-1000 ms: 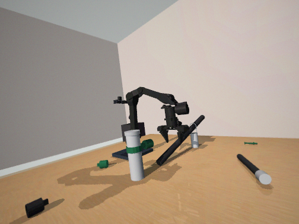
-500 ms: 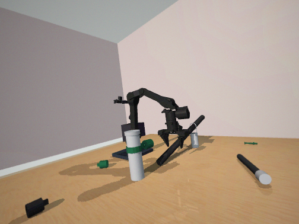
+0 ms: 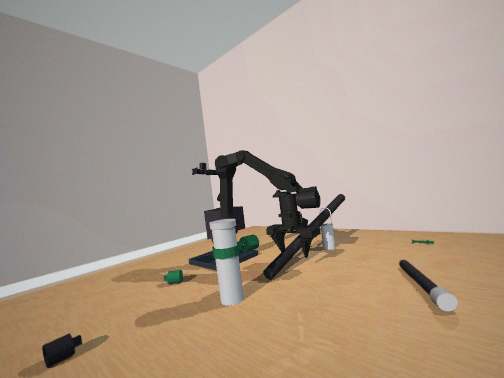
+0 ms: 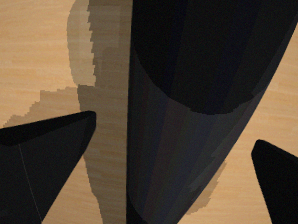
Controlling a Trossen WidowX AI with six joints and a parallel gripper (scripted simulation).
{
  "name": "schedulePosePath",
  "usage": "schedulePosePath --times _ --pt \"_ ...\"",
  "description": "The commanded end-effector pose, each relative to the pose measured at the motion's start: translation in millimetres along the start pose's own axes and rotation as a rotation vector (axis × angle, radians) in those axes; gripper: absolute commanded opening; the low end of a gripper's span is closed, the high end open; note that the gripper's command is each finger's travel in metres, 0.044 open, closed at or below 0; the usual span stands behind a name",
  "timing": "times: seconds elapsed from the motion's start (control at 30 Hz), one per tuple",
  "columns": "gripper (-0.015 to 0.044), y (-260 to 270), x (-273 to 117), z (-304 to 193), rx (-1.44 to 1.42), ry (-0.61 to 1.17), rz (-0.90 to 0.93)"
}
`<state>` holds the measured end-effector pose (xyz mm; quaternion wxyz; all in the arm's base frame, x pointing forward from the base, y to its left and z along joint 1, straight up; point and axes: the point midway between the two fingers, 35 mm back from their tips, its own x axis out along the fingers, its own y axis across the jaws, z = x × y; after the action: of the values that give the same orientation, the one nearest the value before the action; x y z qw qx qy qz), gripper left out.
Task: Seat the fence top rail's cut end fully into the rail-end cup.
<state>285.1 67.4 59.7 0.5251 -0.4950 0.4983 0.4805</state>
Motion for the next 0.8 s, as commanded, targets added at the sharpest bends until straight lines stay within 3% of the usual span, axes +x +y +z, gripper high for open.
schedulePosePath --times 0.0,0.3,0.6,0.77 --pt "0.0414 1.7 4.8 -1.0 -0.005 0.005 0.008" --pt "0.0177 1.7 4.8 -1.0 -0.005 0.005 0.008" --pt "0.0118 1.7 4.8 -1.0 -0.005 0.005 0.008" --pt "0.0000 2.5 -0.7 -0.7 -0.005 0.005 0.008"
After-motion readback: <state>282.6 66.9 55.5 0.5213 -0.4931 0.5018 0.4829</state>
